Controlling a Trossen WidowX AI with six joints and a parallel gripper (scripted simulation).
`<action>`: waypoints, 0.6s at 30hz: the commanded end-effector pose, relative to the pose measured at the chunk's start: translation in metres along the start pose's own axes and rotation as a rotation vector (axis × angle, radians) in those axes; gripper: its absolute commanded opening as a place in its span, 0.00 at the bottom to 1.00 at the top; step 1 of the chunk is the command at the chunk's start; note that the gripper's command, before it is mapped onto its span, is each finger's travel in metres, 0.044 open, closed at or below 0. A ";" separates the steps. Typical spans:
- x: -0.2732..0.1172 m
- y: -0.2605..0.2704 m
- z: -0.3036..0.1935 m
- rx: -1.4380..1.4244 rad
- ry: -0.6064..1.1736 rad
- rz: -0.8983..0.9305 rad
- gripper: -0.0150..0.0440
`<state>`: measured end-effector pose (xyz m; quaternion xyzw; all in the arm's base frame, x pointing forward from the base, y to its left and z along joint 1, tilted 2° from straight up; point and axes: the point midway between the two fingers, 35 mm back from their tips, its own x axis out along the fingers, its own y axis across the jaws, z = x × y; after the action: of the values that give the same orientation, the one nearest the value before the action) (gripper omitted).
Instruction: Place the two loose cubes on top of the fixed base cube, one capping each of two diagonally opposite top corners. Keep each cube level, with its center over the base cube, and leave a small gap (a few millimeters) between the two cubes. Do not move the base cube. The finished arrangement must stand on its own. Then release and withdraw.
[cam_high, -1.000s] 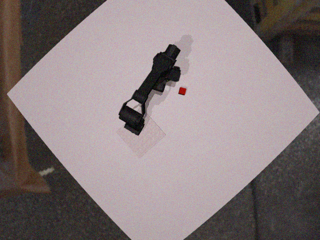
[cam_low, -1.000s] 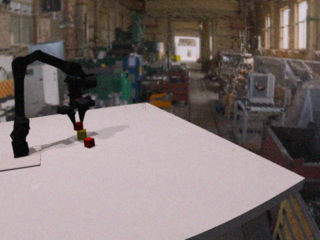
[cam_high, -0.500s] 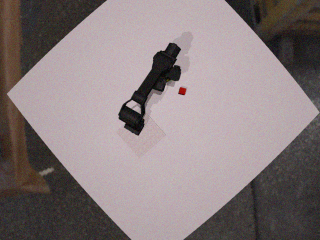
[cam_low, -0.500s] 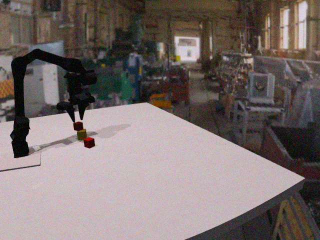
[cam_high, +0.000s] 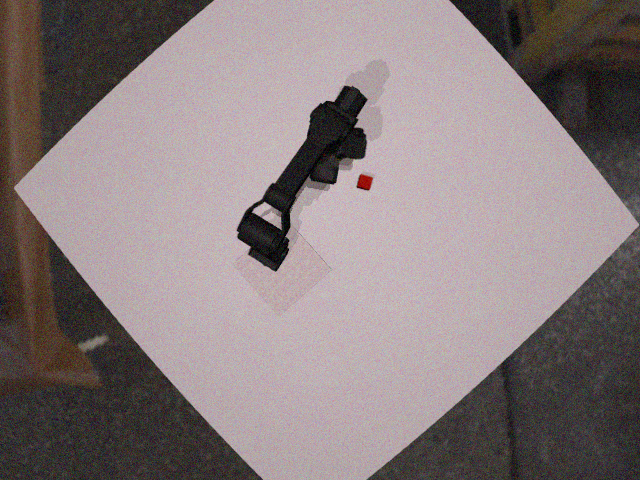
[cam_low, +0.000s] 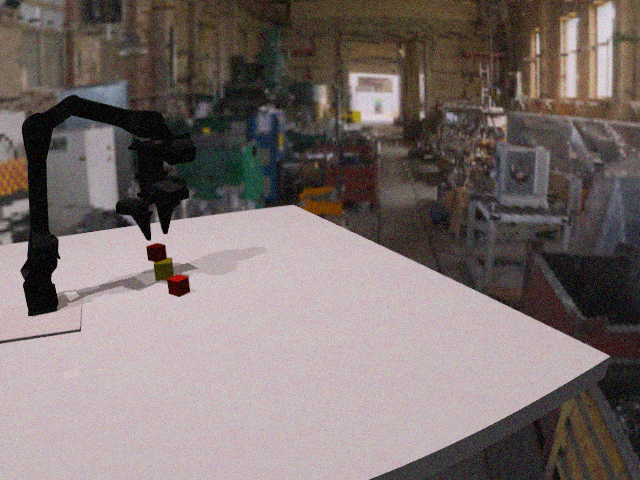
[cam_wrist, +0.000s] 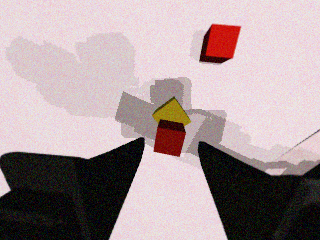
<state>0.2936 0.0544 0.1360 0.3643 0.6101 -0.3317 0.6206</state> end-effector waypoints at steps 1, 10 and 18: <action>-0.003 -0.003 0.012 -0.143 0.001 -0.003 0.70; -0.011 -0.014 0.041 -0.530 -0.001 -0.005 0.70; -0.018 -0.026 0.065 -0.874 -0.001 -0.008 0.70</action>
<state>0.3034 -0.0052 0.1527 0.1112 0.6859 -0.0895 0.7136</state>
